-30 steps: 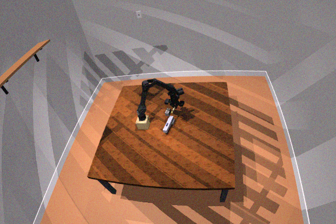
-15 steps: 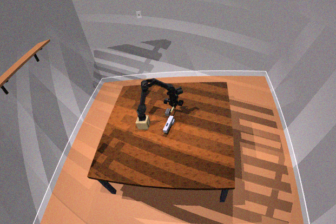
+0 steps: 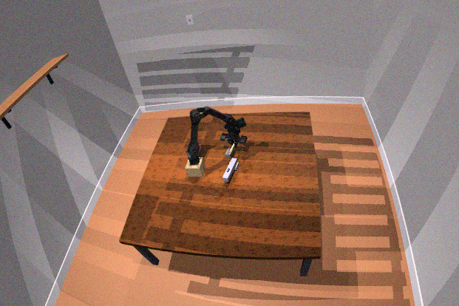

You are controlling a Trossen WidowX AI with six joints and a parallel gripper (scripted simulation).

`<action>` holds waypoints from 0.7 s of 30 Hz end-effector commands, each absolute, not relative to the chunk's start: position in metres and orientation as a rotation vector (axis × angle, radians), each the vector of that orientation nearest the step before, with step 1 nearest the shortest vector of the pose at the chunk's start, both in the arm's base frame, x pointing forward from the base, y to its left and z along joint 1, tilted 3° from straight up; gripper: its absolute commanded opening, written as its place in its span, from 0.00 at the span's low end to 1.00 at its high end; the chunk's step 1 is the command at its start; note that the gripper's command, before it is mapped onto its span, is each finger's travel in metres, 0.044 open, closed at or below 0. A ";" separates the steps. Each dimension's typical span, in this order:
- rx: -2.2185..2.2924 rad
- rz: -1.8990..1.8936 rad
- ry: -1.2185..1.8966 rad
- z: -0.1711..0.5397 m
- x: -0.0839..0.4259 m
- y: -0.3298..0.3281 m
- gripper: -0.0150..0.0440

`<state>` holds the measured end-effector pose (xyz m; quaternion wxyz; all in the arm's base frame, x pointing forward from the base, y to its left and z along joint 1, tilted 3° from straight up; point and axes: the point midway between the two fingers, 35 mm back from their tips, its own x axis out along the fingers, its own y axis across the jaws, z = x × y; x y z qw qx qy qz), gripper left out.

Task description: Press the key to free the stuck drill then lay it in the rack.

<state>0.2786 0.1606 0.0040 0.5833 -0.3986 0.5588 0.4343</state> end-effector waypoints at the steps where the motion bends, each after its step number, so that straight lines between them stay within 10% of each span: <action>1: -0.926 1.010 1.301 0.005 0.273 0.164 0.25; 21: -0.924 1.012 1.302 -0.002 0.249 0.180 0.25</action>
